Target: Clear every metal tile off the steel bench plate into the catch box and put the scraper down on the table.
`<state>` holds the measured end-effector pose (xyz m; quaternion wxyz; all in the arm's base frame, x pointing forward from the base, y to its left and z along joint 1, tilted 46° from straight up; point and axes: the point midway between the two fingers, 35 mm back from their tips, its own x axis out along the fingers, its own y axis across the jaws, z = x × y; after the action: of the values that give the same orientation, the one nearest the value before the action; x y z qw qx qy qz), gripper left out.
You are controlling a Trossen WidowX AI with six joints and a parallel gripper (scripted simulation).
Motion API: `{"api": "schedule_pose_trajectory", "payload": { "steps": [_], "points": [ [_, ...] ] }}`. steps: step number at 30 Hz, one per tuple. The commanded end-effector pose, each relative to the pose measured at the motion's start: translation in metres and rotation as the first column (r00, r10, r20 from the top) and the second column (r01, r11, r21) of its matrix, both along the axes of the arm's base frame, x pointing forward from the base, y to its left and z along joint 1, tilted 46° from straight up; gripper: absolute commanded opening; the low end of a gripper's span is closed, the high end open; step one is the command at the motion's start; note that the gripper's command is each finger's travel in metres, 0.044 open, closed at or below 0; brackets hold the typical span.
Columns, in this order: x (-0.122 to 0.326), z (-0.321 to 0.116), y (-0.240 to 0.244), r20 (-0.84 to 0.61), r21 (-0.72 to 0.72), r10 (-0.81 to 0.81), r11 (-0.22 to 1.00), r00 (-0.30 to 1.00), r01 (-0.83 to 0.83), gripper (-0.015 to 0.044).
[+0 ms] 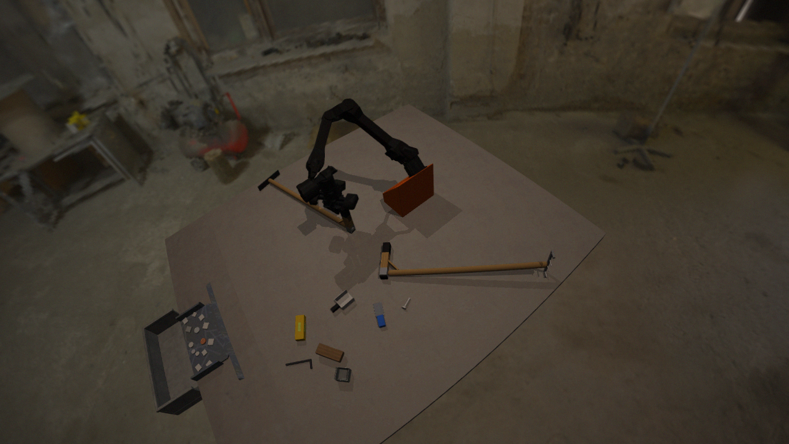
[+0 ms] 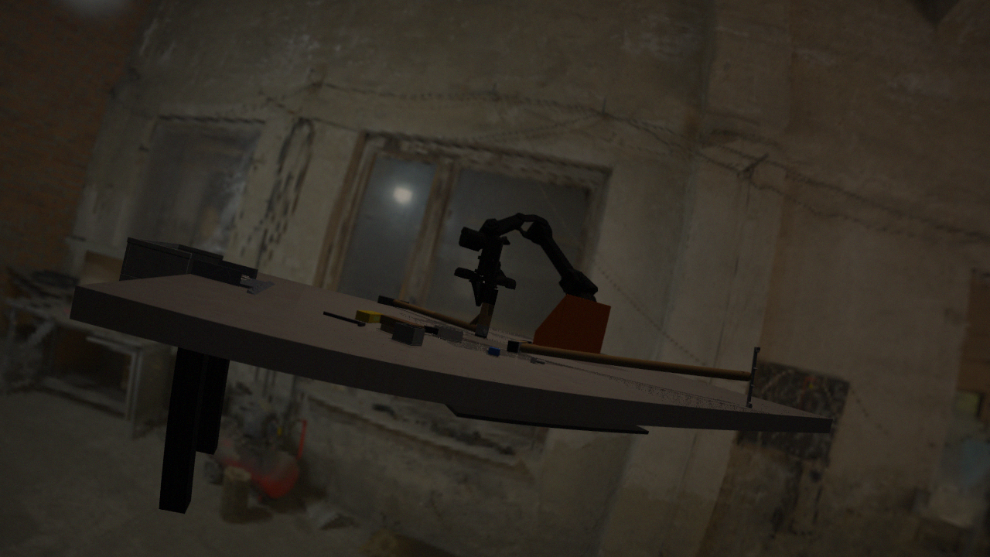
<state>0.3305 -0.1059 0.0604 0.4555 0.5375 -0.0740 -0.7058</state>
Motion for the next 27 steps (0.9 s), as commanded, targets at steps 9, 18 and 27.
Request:
{"api": "schedule_pose_trajectory", "payload": {
  "steps": [9, 18, 27],
  "points": [
    [-0.005, -0.013, 0.008, 0.051, 0.004, -0.061, 0.998, 0.997, 0.061, 0.0000],
    [-0.007, -0.020, 0.013, 0.094, 0.007, -0.103, 0.995, 0.990, 0.103, 0.0000],
    [-0.009, -0.027, 0.018, 0.138, 0.011, -0.144, 0.989, 0.980, 0.144, 0.0000]
  ]
}}
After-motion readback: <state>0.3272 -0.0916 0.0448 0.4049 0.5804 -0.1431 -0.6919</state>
